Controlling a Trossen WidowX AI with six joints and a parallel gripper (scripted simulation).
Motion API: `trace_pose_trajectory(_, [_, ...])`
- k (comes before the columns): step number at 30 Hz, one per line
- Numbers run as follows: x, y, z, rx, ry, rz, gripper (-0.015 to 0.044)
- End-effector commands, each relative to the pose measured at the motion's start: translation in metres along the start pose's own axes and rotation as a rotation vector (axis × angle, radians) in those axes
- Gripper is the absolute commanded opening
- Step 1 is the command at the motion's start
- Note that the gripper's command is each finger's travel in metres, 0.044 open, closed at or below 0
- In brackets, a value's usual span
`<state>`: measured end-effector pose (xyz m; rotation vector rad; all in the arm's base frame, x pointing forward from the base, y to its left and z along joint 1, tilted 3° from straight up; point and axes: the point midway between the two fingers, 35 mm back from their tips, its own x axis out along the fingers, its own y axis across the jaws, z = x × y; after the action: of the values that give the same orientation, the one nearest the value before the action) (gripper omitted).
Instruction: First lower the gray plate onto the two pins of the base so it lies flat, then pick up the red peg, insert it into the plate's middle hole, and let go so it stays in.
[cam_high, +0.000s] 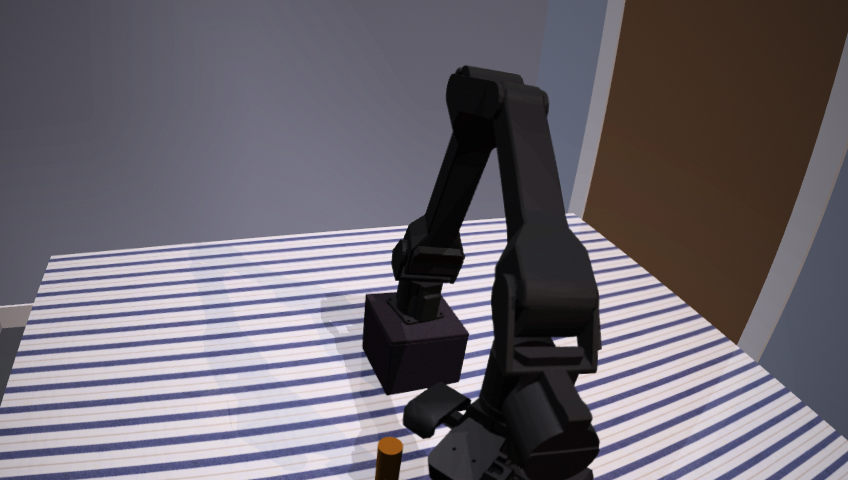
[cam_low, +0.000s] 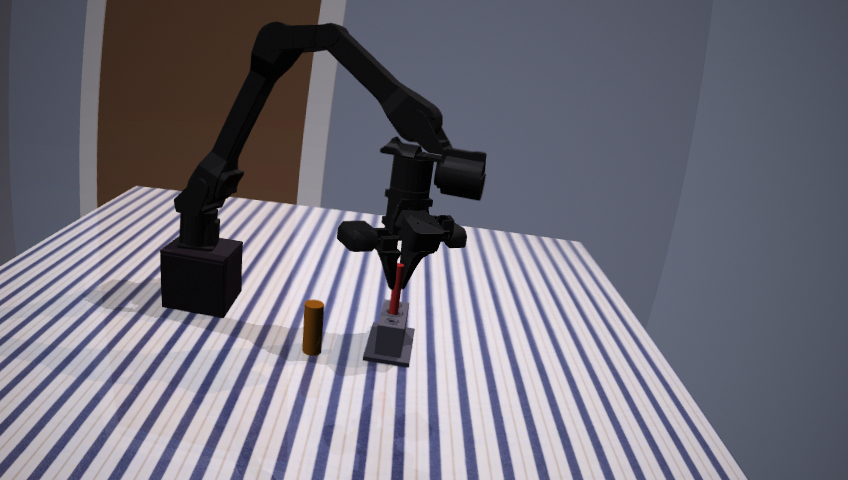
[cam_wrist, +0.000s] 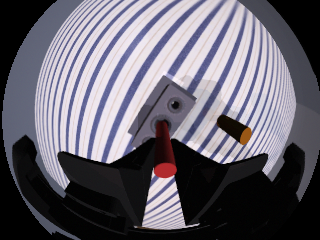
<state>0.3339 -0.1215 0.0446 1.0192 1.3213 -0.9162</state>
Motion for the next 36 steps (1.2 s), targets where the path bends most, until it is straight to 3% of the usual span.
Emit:
trace_pose_trajectory(1, [-0.0009,0.0002,0.0001,0.0,-0.001,0.002,0.0])
trace_pose_trajectory(30, [0.0016,0.0002,0.0006,0.001,0.0,0.0,0.0])
trace_pose_trajectory(36, [0.0016,0.0002,0.0006,0.001,0.0,0.0,0.015])
